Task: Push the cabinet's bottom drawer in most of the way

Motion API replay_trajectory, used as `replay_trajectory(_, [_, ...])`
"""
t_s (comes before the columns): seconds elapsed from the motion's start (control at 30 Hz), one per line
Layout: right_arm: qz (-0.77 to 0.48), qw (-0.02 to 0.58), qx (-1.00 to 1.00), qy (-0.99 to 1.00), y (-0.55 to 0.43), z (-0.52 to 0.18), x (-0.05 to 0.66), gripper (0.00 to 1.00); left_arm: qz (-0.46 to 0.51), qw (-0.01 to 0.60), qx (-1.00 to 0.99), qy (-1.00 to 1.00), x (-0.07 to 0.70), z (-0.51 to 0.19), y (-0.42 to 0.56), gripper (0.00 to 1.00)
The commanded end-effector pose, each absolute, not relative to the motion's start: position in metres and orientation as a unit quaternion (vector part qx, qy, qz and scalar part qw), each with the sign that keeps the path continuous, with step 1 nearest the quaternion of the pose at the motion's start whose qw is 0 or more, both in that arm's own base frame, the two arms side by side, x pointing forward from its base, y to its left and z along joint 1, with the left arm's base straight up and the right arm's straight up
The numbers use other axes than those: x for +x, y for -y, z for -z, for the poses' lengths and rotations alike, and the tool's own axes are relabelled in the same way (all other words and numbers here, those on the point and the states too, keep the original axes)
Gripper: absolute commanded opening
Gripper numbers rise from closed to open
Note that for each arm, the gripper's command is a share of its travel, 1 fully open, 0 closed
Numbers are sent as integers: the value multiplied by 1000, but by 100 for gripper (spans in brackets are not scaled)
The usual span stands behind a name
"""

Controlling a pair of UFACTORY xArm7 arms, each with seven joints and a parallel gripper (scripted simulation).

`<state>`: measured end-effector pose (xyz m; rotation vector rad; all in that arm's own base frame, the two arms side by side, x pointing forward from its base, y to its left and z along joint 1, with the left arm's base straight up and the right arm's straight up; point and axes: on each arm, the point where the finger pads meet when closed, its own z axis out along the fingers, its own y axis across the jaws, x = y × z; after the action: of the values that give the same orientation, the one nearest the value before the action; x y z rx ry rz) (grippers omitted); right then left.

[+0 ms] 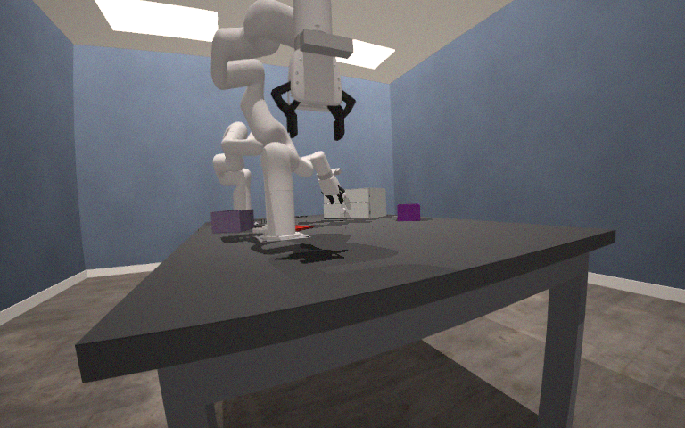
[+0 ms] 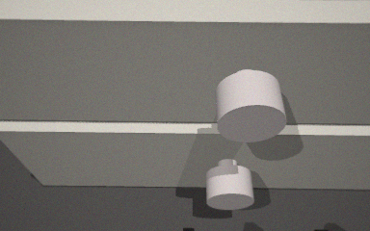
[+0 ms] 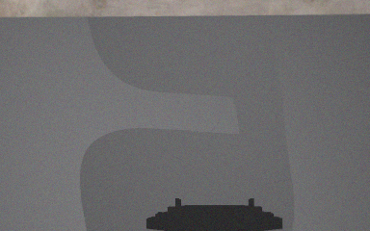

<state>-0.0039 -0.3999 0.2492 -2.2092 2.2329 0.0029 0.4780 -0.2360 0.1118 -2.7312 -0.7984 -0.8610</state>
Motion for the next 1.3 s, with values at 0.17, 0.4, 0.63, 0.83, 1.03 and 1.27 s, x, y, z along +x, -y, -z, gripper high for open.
replay_trajectory(0.17, [0,0,-703,-711,400,-250,-4,100,289,84,-915,268,478,-129,236,60])
replay_trajectory(0.4, [0,0,-703,-711,400,-250,-4,100,289,84,-915,268,478,-130,236,0])
replay_trajectory(0.63, [0,0,-703,-711,400,-250,-4,100,289,84,-915,268,478,-130,236,0])
replay_trajectory(0.83, [0,0,-703,-711,400,-250,-4,100,289,84,-915,268,478,-130,236,0])
replay_trajectory(1.03, [0,0,-703,-711,400,-250,-4,100,289,84,-915,268,478,-130,236,0])
replay_trajectory(1.27, [0,0,-703,-711,400,-250,-4,100,289,84,-915,268,478,-130,236,0])
